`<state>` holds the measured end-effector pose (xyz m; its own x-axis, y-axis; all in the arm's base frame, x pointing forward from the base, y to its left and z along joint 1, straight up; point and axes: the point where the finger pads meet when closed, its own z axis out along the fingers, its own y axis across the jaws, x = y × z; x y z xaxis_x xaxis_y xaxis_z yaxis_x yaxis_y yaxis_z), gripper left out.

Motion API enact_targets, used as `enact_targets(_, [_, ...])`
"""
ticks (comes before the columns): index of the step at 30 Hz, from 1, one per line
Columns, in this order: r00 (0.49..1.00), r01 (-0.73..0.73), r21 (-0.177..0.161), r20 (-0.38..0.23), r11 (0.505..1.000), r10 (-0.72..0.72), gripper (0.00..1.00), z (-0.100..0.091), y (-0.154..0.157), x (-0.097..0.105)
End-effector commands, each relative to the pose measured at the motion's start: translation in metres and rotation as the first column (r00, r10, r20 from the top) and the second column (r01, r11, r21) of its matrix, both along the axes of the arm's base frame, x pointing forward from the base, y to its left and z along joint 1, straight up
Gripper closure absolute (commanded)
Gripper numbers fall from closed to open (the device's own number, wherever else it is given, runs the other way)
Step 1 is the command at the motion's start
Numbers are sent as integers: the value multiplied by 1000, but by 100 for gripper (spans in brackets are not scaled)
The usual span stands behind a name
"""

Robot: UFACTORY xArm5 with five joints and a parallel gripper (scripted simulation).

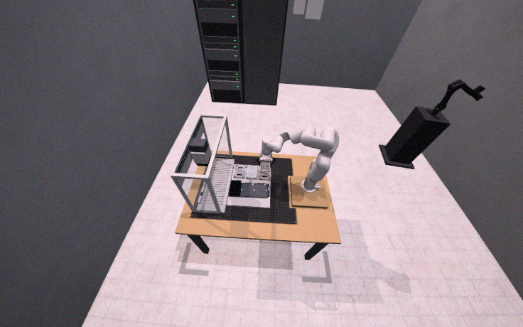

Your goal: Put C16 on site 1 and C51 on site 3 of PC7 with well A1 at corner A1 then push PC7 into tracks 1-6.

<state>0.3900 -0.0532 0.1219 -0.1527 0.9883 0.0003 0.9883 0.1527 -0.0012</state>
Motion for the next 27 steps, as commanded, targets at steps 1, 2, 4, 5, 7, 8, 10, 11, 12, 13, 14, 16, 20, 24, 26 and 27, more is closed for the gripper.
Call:
enact_targets(1, [1000, -9, -3, 4, 1000, 9, 100, 1, 20, 2])
enact_targets(2, [1000, -9, -3, 4, 1000, 9, 100, 1, 20, 2])
enact_targets(4, [1000, -9, -3, 4, 1000, 9, 100, 1, 25, 2])
enact_targets(5, [1000, -9, -3, 4, 1000, 9, 100, 1, 30, 2])
enact_targets(7, [1000, -9, -3, 4, 1000, 9, 100, 1, 40, 2])
enact_targets(8, [1000, -9, -3, 4, 1000, 9, 100, 1, 46, 2])
enact_targets(10, [1000, -9, -3, 4, 1000, 9, 100, 1, 56, 3])
enact_targets(11, [1000, -9, -3, 4, 1000, 9, 100, 1, 61, 3])
enact_targets(12, [1000, -9, -3, 4, 1000, 9, 100, 1, 66, 3])
enact_targets(13, [1000, -9, -3, 4, 1000, 9, 100, 1, 71, 3])
enact_targets(14, [1000, -9, -3, 4, 1000, 9, 100, 1, 76, 3])
enact_targets(16, [1000, -9, -3, 4, 1000, 9, 100, 1, 86, 3])
enact_targets(20, [1000, -9, -3, 4, 1000, 9, 100, 1, 96, 3])
enact_targets(24, [1000, -9, -2, 4, 1000, 9, 100, 0, 116, 4])
enact_targets(26, [1000, -9, -2, 4, 1000, 9, 100, 0, 126, 4])
enact_targets(27, [1000, -9, -2, 4, 1000, 9, 100, 0, 131, 4])
